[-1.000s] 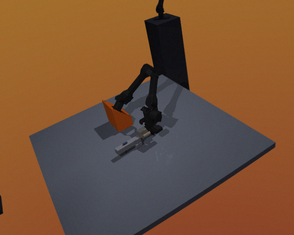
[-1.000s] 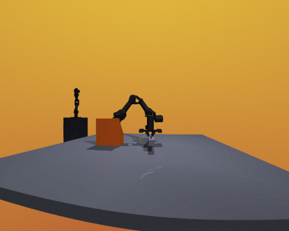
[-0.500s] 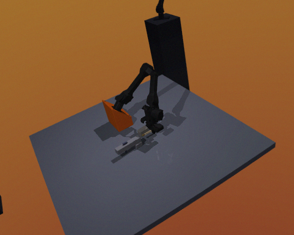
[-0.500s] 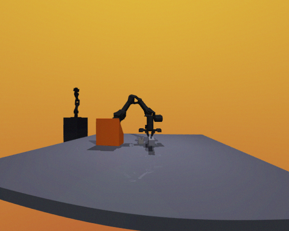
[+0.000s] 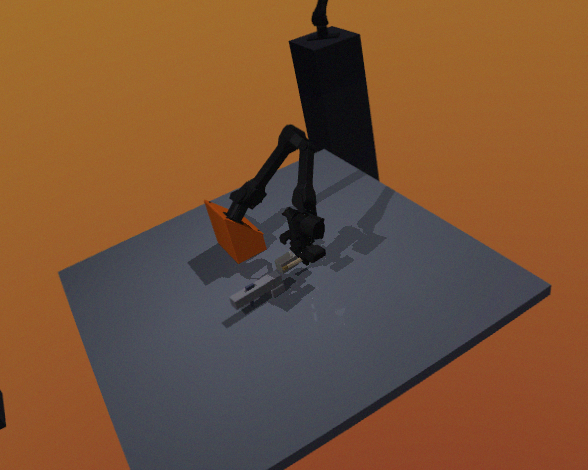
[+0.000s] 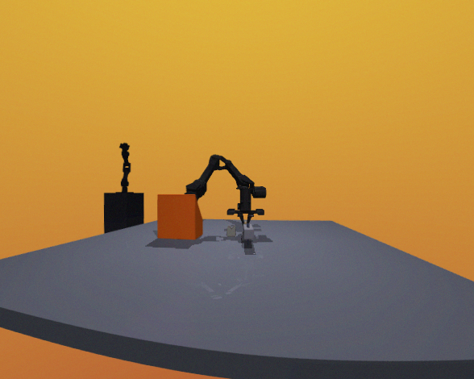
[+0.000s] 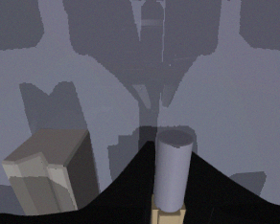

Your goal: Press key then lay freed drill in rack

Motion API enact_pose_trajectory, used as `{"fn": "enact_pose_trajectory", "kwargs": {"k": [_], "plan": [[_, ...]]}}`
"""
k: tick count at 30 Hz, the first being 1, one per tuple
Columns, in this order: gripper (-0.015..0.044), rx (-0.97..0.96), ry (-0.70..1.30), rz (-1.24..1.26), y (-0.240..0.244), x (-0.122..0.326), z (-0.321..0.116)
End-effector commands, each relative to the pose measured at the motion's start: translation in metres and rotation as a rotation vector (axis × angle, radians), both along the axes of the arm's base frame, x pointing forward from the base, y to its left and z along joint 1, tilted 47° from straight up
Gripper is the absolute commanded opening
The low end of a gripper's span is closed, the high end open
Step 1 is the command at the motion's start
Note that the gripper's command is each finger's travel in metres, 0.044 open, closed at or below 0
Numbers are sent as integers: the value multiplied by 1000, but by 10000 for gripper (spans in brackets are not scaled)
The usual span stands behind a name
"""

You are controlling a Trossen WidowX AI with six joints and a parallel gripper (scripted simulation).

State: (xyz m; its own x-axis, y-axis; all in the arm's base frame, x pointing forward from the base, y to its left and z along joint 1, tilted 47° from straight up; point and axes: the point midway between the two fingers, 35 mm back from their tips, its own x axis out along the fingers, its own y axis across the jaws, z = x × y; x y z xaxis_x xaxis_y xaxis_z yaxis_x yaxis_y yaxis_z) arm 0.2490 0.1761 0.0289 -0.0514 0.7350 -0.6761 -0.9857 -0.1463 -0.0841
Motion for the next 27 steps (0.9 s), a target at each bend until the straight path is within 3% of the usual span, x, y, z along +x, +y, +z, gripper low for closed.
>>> {"fn": "enact_pose_trajectory", "kwargs": {"k": [1,27], "plan": [[0,2,-6,2,-2,1,2],[0,1,-6,2,-18,-2,8]]}}
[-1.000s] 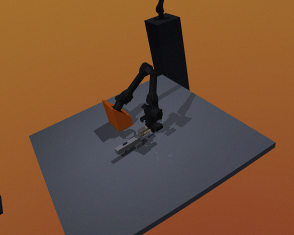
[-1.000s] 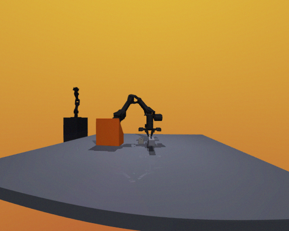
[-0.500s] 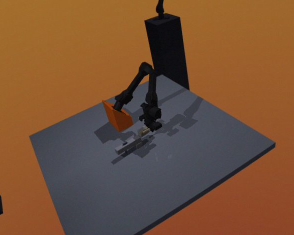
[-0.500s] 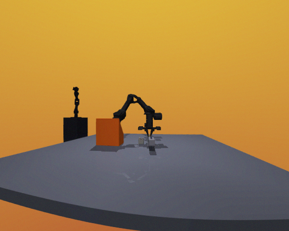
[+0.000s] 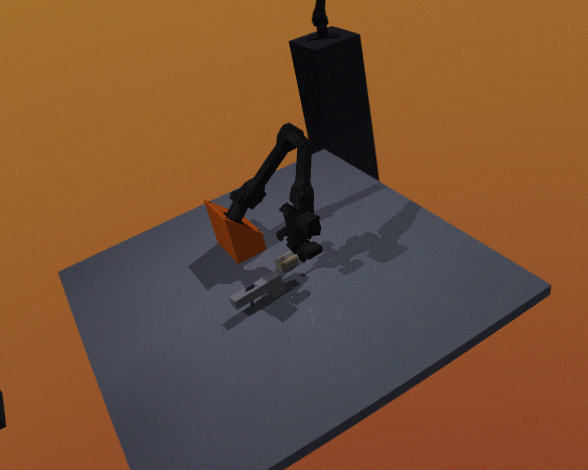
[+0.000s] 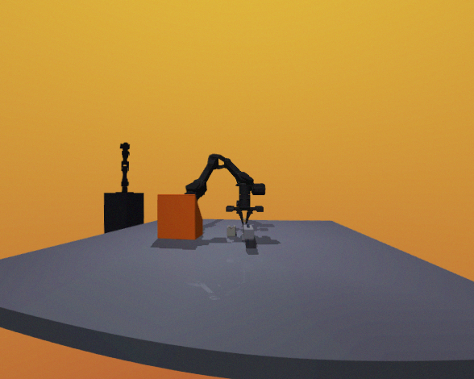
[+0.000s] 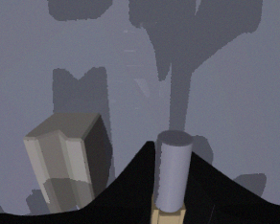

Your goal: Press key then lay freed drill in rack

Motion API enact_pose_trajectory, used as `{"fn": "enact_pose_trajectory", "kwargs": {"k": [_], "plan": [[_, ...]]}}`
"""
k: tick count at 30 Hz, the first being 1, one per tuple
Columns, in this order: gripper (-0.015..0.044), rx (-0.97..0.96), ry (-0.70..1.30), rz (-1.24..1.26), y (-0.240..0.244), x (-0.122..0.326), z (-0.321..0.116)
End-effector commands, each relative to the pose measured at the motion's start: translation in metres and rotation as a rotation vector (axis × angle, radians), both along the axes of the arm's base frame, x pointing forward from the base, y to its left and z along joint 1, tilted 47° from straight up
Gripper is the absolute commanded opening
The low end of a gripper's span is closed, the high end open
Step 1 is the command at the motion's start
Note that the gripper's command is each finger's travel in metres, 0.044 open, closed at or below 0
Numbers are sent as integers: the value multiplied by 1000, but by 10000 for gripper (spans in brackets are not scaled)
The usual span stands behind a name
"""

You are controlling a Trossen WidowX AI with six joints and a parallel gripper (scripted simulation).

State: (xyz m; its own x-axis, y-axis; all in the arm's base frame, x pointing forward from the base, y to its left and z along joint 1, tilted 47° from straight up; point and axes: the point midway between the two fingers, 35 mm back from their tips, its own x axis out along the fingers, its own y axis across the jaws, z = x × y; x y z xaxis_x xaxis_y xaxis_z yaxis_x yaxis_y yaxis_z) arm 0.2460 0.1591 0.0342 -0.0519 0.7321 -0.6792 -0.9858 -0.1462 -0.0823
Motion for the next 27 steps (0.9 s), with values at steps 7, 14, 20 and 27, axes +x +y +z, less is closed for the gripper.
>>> {"fn": "enact_pose_trajectory", "kwargs": {"k": [7,14,20,27], "plan": [[0,5,-7,3,-3,1,4],[0,5,-7,3,-6,1,6],[0,5,-7,3,-8,1,7],[0,5,-7,3,-9,1,8]]}}
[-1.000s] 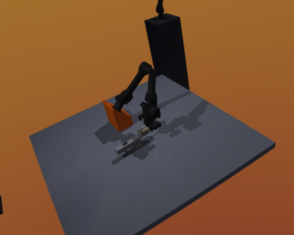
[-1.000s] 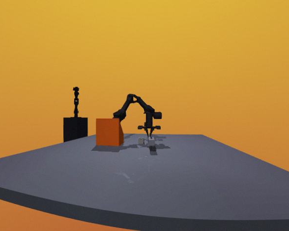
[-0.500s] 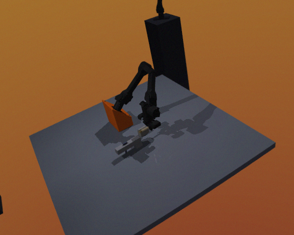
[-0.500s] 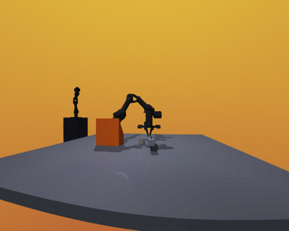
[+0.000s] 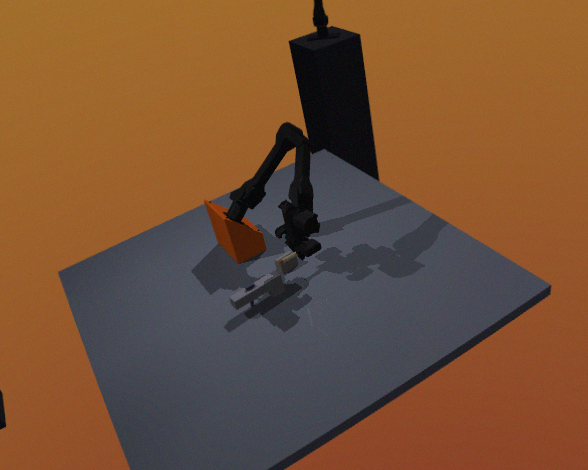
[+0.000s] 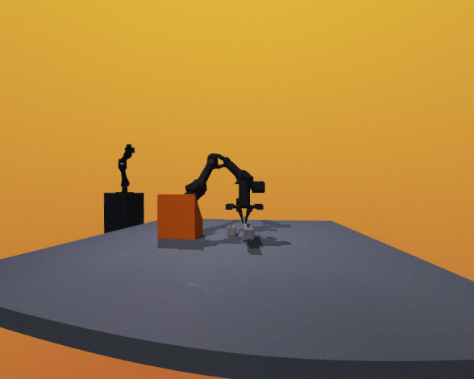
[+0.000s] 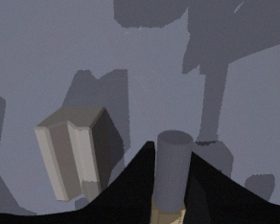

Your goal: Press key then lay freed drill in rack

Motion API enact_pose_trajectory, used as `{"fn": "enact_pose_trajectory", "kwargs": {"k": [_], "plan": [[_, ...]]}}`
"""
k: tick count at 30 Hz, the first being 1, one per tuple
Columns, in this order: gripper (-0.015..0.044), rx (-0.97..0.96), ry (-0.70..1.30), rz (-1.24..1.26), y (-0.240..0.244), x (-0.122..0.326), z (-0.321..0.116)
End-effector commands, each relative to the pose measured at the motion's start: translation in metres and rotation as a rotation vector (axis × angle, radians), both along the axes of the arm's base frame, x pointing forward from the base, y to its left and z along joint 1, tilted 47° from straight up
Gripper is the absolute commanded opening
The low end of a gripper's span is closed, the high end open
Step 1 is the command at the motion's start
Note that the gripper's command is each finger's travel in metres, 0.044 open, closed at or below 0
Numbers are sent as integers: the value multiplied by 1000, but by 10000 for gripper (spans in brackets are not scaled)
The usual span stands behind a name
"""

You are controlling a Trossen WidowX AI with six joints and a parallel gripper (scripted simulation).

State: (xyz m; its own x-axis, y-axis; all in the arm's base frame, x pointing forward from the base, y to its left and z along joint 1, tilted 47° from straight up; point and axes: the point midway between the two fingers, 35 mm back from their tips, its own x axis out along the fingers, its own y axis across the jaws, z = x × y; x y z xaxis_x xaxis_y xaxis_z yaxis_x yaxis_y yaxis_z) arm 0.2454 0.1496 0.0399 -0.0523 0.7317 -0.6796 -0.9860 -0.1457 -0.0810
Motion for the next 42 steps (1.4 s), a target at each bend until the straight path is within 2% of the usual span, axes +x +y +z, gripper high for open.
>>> {"fn": "enact_pose_trajectory", "kwargs": {"k": [1,42], "plan": [[0,5,-8,4,0,2,3],[0,5,-8,4,-1,5,9]]}}
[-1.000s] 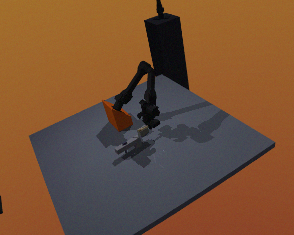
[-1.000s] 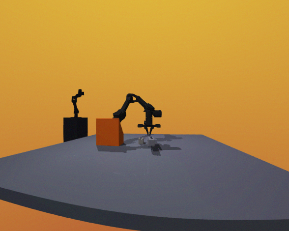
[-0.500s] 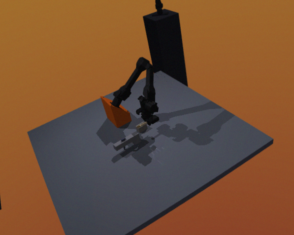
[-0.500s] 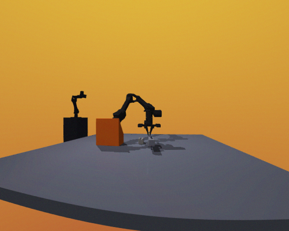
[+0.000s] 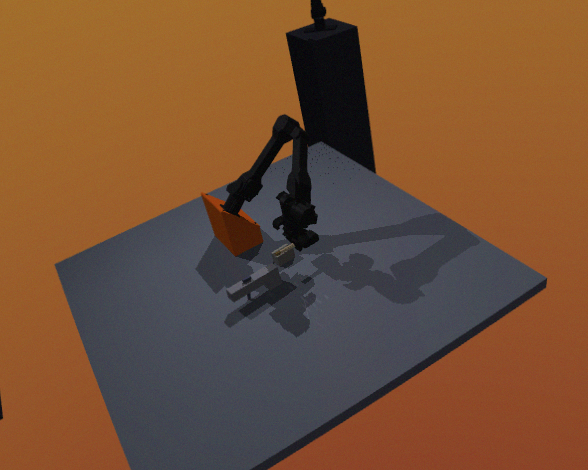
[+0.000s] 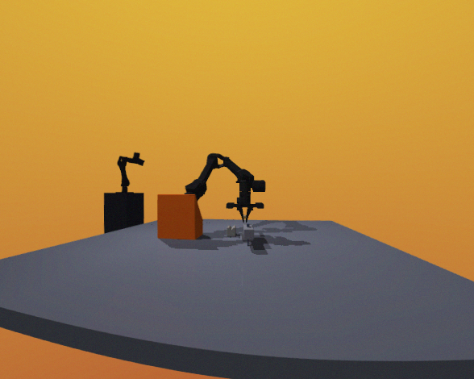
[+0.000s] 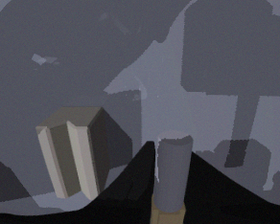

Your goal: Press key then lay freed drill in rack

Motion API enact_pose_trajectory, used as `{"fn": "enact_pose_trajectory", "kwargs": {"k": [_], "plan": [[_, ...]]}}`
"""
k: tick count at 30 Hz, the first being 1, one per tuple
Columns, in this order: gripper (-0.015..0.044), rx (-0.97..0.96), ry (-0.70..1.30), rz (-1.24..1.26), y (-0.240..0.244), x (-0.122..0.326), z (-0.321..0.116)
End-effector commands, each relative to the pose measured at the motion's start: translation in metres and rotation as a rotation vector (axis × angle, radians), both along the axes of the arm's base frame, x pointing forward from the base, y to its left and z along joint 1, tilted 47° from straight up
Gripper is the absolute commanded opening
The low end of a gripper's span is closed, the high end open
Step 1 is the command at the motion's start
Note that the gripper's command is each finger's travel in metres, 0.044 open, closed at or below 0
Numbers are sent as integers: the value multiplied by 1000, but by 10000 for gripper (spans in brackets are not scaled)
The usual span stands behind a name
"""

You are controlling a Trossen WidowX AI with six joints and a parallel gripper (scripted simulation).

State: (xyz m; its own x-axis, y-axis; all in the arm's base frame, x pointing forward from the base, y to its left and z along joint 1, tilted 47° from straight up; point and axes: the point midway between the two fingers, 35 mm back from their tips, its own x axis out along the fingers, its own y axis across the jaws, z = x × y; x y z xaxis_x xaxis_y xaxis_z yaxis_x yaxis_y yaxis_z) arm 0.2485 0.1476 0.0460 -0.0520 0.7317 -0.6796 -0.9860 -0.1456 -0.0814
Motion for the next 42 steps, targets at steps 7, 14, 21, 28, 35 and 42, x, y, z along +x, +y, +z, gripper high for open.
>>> {"fn": "enact_pose_trajectory", "kwargs": {"k": [7,14,21,28,35,42], "plan": [[0,5,-8,4,1,1,3],[0,5,-7,4,1,-12,4],[0,5,-6,4,2,-23,7],[0,5,-6,4,2,-34,8],[0,5,-5,4,3,-45,10],[0,5,-5,4,3,-56,10]]}}
